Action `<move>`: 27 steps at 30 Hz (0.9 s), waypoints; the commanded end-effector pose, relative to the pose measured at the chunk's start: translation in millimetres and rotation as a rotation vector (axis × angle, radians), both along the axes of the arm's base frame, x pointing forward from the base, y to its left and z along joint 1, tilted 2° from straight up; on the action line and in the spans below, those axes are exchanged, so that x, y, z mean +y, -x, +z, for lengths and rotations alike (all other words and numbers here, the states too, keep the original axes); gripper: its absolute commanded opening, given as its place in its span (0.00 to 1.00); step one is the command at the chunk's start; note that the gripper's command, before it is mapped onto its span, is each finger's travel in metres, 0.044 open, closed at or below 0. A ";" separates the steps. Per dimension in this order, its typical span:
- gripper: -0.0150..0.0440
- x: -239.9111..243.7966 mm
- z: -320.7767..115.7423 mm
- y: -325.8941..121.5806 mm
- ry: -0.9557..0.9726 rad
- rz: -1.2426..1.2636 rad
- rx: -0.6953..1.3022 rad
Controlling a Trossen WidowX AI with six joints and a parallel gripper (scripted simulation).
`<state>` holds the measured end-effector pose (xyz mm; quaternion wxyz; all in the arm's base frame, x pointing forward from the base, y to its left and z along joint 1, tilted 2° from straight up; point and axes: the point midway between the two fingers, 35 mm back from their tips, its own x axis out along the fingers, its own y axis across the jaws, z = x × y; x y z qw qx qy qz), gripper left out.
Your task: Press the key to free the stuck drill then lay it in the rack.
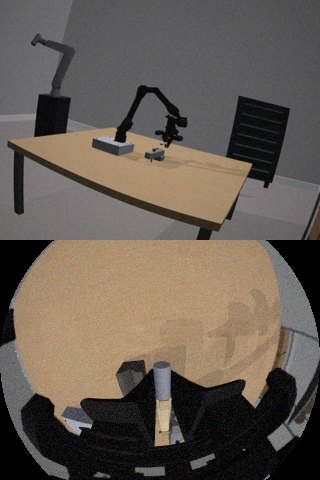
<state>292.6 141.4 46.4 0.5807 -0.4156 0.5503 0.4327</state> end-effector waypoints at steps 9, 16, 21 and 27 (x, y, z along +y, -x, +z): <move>0.25 8.5 -0.3 18.0 0.000 -0.002 -0.001; 0.25 13.2 -0.5 27.9 0.000 -0.002 0.000; 0.25 16.6 -0.5 35.1 -0.001 -0.002 0.000; 0.25 18.4 -4.6 38.2 -0.001 -0.002 0.001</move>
